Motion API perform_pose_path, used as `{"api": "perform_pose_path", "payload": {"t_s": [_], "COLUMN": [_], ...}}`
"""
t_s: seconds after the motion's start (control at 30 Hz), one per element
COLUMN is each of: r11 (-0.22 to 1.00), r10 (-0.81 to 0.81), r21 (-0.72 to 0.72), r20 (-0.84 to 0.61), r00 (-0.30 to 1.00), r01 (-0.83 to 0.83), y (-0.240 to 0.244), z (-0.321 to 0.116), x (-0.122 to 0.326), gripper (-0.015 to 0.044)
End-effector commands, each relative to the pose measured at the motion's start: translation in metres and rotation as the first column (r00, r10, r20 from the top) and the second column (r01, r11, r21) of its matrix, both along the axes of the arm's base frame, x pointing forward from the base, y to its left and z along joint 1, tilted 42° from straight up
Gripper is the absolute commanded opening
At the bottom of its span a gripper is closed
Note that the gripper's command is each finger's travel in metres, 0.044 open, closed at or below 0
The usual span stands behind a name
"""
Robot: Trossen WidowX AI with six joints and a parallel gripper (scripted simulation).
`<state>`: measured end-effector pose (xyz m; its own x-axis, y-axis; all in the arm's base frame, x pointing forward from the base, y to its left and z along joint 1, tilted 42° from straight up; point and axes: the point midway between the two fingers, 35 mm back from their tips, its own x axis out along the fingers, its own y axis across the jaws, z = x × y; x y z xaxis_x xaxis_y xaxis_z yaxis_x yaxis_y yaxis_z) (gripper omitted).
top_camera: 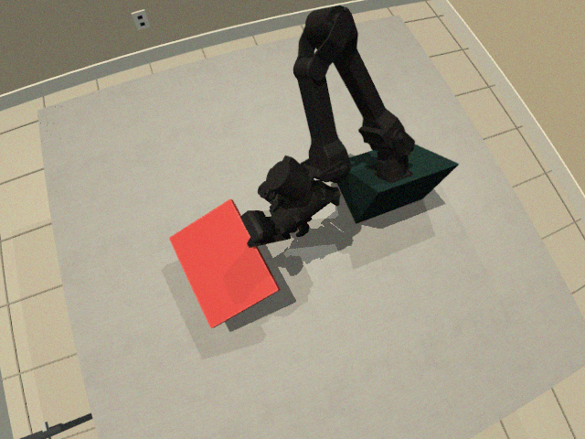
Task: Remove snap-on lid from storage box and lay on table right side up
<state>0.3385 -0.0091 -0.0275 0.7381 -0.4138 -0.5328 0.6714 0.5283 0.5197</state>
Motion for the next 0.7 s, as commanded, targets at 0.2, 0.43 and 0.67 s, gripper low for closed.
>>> {"api": "perform_pose_path", "payload": {"t_s": [0.2,0.43,0.67], "r11": [1.0,1.0,1.0], "r10": [0.0,0.0,0.0], "r21": [0.008,0.009,0.009], "r20": [0.015,0.015,0.015], "r00": [1.0,1.0,1.0], "r01": [0.0,0.0,0.0], "y": [0.011,0.017,0.024], "z": [0.013,0.02,0.026], "x": [0.008,0.009,0.009], "gripper": [0.0,0.0,0.0]}}
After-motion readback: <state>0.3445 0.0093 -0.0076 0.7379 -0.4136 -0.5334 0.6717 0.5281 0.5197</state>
